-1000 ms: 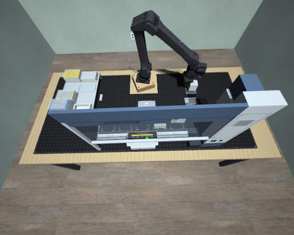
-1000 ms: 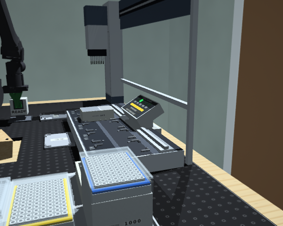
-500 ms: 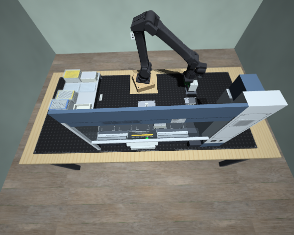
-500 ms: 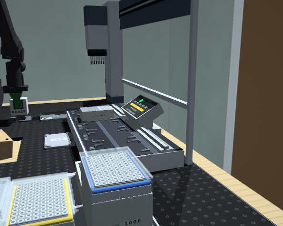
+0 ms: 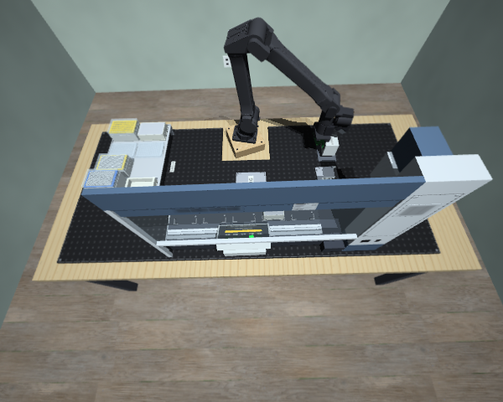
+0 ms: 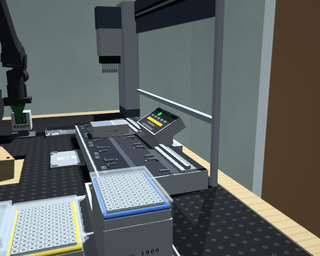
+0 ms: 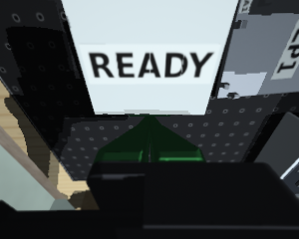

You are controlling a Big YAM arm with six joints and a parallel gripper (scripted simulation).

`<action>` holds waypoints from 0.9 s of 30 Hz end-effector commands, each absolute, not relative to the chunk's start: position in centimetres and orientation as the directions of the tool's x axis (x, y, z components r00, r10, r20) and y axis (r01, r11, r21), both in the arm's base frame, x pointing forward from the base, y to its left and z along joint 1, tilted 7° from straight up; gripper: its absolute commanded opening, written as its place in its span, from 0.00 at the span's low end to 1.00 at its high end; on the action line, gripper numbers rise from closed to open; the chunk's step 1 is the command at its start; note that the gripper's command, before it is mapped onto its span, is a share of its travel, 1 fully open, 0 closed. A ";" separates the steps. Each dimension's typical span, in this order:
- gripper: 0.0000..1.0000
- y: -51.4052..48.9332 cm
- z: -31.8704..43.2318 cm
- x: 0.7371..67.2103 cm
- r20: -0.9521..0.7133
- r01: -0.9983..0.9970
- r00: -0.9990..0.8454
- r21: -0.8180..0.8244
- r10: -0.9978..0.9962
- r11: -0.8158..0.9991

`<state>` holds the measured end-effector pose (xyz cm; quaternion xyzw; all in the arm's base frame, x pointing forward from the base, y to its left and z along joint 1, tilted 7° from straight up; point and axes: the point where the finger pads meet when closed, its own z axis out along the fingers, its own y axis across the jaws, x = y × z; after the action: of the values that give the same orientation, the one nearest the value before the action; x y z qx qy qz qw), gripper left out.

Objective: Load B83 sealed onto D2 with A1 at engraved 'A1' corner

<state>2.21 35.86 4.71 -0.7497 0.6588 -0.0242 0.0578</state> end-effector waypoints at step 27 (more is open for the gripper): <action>0.00 39.7 6.6 1.5 -0.097 -0.985 0.133 -0.124 -0.986 -0.121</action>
<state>2.16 36.54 4.88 -0.7491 0.6595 -0.0239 0.0582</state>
